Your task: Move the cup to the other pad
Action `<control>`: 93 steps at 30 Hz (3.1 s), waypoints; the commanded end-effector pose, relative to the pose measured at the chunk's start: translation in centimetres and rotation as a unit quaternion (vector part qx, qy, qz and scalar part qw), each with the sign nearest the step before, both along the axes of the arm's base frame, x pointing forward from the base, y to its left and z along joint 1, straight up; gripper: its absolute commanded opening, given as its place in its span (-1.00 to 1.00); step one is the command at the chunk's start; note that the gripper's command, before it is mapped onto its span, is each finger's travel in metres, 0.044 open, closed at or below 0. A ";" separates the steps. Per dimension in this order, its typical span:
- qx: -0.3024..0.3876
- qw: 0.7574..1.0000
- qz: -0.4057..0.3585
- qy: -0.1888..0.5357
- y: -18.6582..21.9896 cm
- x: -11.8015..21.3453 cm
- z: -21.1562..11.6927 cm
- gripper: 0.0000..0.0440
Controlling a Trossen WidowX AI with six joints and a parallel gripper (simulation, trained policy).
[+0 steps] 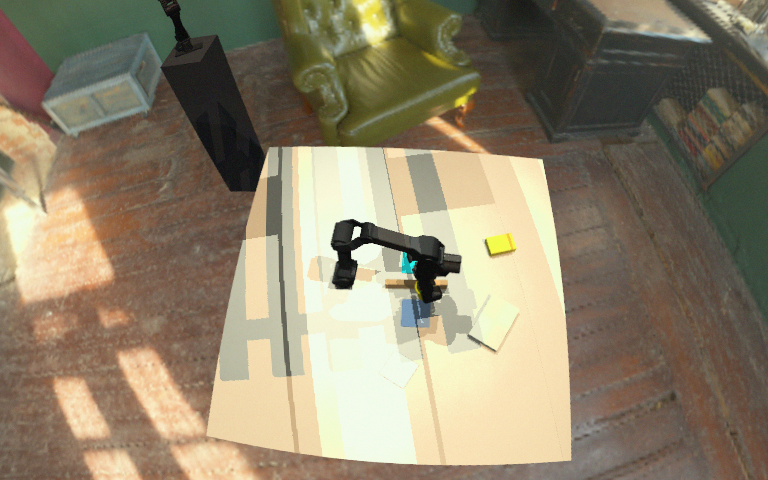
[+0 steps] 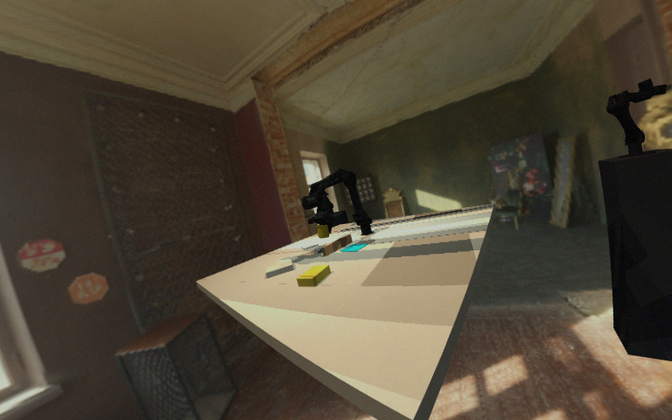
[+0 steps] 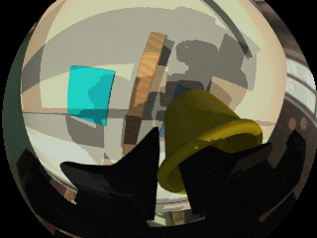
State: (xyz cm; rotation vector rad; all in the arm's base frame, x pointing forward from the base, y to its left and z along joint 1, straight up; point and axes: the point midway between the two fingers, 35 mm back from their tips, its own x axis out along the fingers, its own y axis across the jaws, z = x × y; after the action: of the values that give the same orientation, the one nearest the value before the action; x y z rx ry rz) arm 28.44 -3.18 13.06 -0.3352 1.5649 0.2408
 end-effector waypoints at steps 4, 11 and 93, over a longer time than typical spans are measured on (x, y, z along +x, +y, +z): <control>0.002 1.000 0.018 -0.021 2.0 0.8 0.7 -1.00; 0.004 0.999 0.035 -0.038 4.2 1.2 1.0 -1.00; 0.082 0.986 0.061 -0.130 15.0 -3.9 -3.4 -0.04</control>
State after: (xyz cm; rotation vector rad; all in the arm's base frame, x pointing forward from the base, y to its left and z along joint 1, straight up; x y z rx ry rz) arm 24.86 11.90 9.22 -0.3385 1.2687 0.4006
